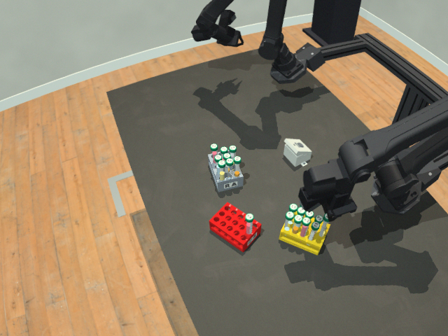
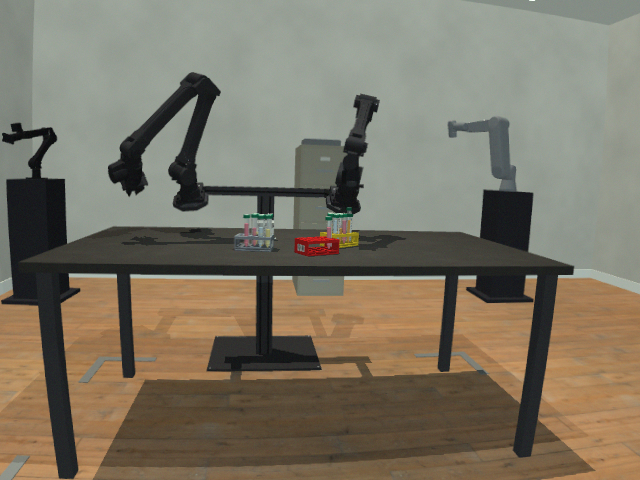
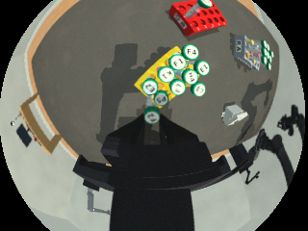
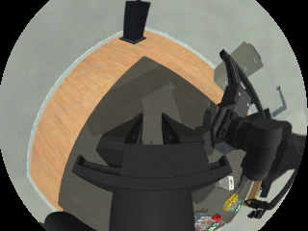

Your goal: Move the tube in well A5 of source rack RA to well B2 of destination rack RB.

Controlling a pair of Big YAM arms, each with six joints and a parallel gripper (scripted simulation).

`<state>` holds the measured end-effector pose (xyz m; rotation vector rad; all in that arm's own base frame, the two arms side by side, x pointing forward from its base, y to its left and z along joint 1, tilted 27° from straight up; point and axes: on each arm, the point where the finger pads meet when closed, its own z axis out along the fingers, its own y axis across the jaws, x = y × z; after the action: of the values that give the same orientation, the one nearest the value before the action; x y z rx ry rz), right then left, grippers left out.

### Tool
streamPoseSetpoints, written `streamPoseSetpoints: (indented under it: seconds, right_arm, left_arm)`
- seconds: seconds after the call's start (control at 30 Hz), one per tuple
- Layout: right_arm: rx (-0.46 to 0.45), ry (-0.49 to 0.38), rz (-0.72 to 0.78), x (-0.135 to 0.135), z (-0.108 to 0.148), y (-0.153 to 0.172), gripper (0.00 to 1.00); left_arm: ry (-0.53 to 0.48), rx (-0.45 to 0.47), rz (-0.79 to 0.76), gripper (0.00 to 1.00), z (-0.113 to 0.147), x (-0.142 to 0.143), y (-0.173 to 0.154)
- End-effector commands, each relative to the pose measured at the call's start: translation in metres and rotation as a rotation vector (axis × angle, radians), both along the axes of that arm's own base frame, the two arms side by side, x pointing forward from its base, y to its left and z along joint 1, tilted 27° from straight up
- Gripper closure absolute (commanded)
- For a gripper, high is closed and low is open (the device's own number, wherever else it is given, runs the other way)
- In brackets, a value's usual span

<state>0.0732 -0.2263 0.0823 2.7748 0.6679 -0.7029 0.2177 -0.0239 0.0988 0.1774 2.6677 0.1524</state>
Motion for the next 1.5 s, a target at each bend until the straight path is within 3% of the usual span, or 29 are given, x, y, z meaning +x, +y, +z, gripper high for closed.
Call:
streamPoseSetpoints:
  seconds: [0.0,0.87,0.97,1.47]
  right_arm:
    - [-0.014,-0.011,-0.001,0.004,0.006,-0.005,0.70]
    - [-0.014,-0.011,-0.001,0.004,0.006,-0.005,0.70]
    - [-0.014,-0.011,-0.001,0.004,0.006,-0.005,0.70]
    - [-0.014,-0.011,-0.001,0.004,0.006,-0.005,0.70]
  left_arm:
    - [-0.020,-0.005,0.003,1.00,0.009,0.006,0.000]
    - [-0.020,-0.005,0.004,1.00,0.009,0.006,0.001]
    - [0.005,0.005,0.004,1.00,-0.006,0.001,0.004]
    - [0.005,0.003,0.007,1.00,-0.012,0.004,0.004]
